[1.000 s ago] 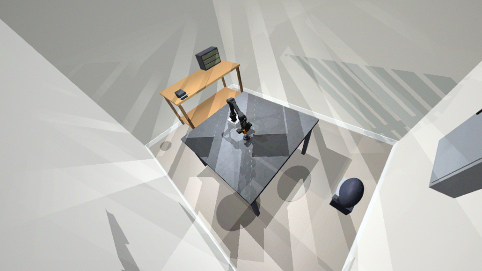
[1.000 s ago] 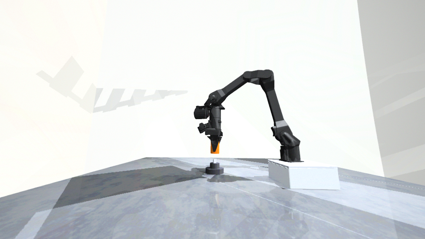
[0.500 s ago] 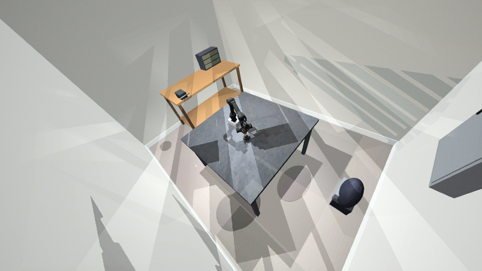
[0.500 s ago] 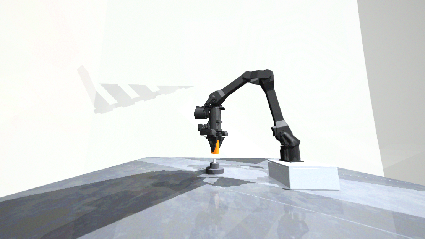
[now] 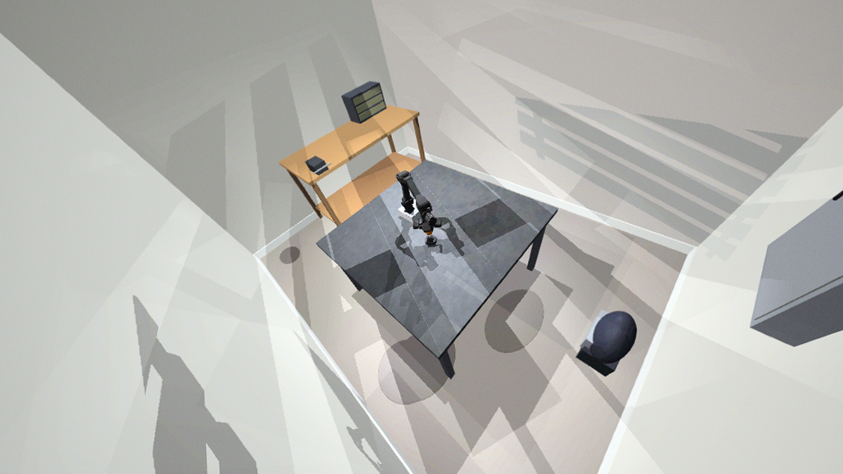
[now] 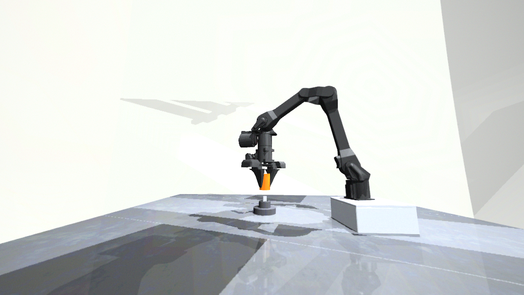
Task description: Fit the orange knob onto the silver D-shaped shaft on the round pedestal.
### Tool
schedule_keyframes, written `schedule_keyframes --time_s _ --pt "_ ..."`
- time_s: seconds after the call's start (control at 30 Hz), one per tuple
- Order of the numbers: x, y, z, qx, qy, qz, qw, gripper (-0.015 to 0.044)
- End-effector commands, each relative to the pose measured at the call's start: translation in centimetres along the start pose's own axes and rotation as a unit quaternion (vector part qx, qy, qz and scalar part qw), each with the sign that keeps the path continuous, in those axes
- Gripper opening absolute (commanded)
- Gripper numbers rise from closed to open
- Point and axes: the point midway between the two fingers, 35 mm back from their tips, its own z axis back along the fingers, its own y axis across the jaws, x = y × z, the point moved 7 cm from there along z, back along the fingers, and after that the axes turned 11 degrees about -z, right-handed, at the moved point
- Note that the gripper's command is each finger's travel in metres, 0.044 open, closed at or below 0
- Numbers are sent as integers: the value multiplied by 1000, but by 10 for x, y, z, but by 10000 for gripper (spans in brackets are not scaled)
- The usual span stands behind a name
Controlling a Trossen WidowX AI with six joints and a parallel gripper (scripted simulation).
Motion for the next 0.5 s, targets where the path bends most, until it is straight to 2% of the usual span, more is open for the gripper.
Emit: schedule_keyframes --time_s 0.0,0.47 --pt "1 1 1 4 -1 -55 998 0" --pt "2 -1 1 4 0 -214 977 0"
